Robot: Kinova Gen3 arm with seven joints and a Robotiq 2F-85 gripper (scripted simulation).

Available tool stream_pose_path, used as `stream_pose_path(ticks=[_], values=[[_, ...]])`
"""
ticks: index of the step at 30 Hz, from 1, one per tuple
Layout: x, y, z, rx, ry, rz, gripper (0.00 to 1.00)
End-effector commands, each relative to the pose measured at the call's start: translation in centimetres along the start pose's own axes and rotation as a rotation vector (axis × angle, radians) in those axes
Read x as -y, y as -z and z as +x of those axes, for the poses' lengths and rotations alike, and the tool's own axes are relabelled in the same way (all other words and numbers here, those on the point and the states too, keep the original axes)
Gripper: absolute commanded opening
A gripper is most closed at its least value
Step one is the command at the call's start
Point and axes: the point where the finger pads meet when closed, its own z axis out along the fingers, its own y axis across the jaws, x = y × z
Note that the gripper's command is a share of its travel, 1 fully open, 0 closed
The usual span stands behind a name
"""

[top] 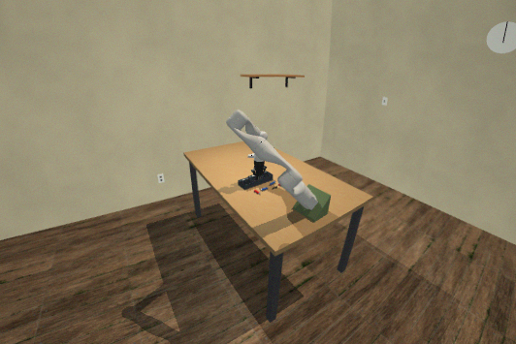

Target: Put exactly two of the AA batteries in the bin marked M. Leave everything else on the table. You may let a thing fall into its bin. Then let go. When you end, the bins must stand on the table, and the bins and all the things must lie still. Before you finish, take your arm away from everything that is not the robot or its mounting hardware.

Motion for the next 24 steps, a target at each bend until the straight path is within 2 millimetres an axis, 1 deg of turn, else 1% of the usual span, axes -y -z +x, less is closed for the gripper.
stream_pose_path(ticks=[1, 3, 24], values=[[-0.05, -0.45, -0.21, 0.007, -0.003, 0.002, 0.09], [-0.05, -0.79, -0.22, 0.007, -0.003, 0.002, 0.09], [-0.05, -0.78, -0.21, 0.007, -0.002, 0.002, 0.09]])
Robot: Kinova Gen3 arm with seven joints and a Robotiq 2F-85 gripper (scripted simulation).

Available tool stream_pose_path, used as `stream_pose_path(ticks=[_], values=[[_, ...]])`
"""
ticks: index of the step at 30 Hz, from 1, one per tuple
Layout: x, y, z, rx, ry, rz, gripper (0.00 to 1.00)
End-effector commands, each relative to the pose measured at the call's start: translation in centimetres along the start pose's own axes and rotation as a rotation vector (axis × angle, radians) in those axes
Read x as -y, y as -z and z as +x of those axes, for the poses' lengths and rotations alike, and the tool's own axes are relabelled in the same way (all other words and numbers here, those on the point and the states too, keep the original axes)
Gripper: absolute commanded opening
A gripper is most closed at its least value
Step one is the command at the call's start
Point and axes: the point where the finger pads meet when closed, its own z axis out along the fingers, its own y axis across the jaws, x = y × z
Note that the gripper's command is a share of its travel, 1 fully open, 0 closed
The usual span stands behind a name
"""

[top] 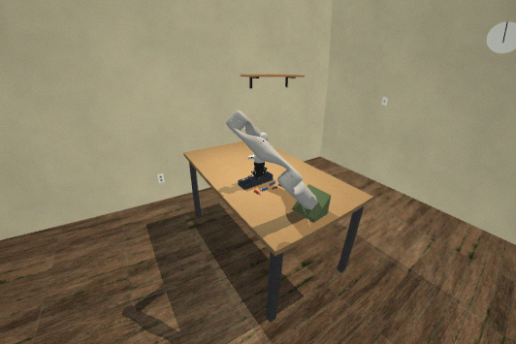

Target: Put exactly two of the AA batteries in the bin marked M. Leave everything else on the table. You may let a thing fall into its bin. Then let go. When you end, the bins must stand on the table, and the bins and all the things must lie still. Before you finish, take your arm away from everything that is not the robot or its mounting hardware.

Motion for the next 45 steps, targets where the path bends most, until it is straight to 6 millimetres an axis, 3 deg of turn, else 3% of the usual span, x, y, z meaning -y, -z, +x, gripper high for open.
stream_pose_path(ticks=[1, 28, 45], values=[[0.0, 0.1, 0.1, -0.002, 0.0, -0.001, 0.09], [0.0, 0.2, 0.0, -0.002, 0.0, -0.001, 0.09], [0.0, 2.2, 0.0, -0.002, 0.0, -0.001, 0.09]])
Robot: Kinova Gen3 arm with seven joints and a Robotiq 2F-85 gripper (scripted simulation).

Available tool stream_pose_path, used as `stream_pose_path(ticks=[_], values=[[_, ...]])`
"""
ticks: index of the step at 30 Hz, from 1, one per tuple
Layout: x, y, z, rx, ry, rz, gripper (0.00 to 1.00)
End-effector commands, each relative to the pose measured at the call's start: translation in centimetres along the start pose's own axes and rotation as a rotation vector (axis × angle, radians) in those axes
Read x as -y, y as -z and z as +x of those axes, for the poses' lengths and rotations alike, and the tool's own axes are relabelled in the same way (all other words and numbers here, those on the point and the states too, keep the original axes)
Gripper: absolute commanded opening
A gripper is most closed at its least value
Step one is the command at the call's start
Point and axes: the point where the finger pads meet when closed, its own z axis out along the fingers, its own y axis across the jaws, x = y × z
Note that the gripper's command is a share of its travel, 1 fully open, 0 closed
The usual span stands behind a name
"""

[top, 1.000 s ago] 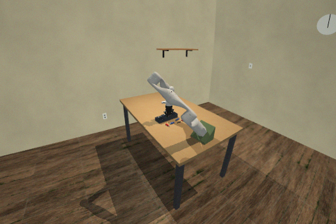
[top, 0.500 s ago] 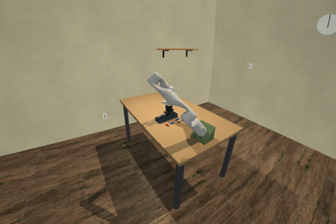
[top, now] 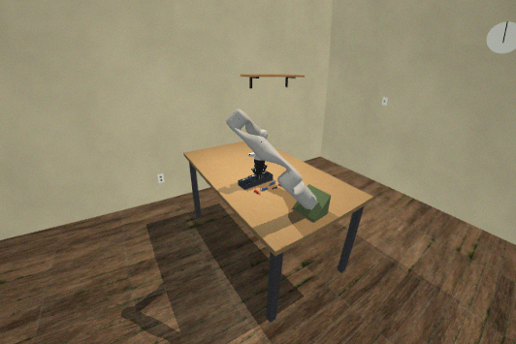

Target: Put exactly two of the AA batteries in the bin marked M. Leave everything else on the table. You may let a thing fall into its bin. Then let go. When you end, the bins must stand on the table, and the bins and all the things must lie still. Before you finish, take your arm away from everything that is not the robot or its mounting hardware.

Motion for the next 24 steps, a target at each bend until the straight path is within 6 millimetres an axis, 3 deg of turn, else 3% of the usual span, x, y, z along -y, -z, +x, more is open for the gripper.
stream_pose_path(ticks=[1, 5, 13, 18, 24], values=[[0.0, 0.4, 0.1, -0.005, 0.001, -0.002, 0.09], [0.0, 0.9, 0.1, -0.005, 0.001, -0.002, 0.09], [0.0, 4.1, 0.1, -0.005, 0.001, -0.002, 0.09], [0.0, 4.1, 0.1, -0.005, 0.001, -0.002, 0.09], [3.0, 4.1, 0.3, -0.005, 0.001, -0.002, 0.09]])
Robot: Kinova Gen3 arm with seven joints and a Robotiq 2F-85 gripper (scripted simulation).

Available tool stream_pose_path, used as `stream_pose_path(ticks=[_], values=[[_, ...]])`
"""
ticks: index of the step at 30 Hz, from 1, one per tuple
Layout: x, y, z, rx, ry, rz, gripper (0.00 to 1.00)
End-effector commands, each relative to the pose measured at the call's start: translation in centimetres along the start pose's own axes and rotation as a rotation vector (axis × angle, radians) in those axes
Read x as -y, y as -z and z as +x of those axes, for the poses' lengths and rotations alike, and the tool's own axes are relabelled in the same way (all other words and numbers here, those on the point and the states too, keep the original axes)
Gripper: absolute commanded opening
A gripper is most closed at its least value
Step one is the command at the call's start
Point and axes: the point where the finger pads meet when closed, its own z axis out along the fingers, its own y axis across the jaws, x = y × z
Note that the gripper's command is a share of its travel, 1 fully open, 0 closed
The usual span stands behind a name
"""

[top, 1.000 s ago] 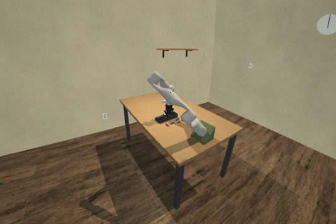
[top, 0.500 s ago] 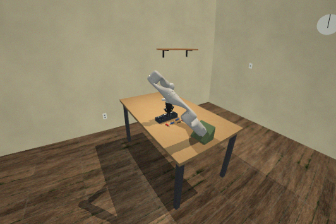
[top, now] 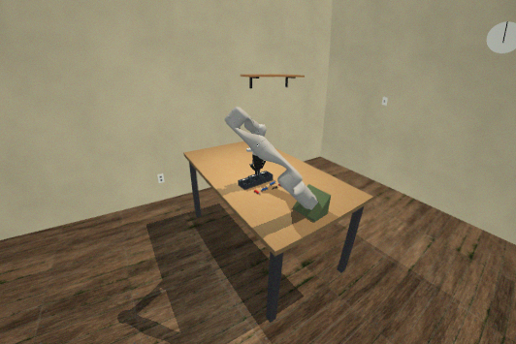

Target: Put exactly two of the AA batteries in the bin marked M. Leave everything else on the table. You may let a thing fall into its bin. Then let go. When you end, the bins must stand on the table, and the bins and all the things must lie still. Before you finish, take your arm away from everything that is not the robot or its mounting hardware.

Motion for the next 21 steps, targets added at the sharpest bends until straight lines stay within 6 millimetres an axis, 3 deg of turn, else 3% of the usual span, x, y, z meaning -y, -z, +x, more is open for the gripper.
stream_pose_path(ticks=[1, 8, 13, 21], values=[[1.9, 0.2, 0.2, -0.003, 0.017, -0.003, 0.09], [5.4, 0.2, 0.3, -0.003, 0.017, -0.003, 0.09], [6.8, 0.2, 0.4, -0.003, 0.017, -0.003, 0.09], [6.8, -0.3, 0.4, -0.003, 0.017, -0.003, 0.09]])
